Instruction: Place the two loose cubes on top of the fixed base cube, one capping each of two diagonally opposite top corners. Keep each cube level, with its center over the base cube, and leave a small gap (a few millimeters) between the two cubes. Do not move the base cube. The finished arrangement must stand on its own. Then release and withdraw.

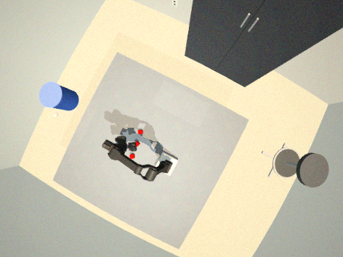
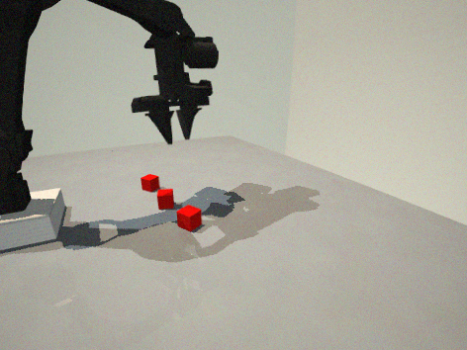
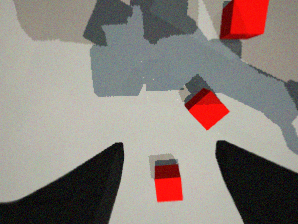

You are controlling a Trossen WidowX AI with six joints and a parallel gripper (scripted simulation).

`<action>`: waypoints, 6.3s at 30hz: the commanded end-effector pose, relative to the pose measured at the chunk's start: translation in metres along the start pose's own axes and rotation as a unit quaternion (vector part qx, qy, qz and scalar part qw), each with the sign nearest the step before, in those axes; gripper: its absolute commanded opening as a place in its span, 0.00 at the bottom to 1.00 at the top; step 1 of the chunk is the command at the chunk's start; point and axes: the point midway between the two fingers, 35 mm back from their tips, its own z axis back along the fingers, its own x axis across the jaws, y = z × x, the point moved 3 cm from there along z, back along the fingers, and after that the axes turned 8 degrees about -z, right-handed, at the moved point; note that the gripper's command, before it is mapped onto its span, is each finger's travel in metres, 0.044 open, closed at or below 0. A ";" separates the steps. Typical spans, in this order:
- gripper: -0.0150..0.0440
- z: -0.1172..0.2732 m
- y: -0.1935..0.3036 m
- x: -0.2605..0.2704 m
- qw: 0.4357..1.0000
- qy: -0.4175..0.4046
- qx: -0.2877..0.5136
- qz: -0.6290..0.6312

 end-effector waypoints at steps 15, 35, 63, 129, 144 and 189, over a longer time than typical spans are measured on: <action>0.70 -0.020 -0.110 -0.073 0.999 0.014 0.046 -0.025; 0.70 -0.097 -0.103 -0.075 0.999 0.014 0.046 -0.025; 0.57 -0.129 -0.100 -0.076 0.999 0.014 0.046 -0.025; 0.43 -0.029 -0.060 -0.041 0.994 0.007 0.049 0.101; 0.43 -0.035 -0.015 -0.021 0.978 0.001 0.051 0.203; 0.43 -0.048 0.091 -0.003 0.903 -0.015 0.054 0.426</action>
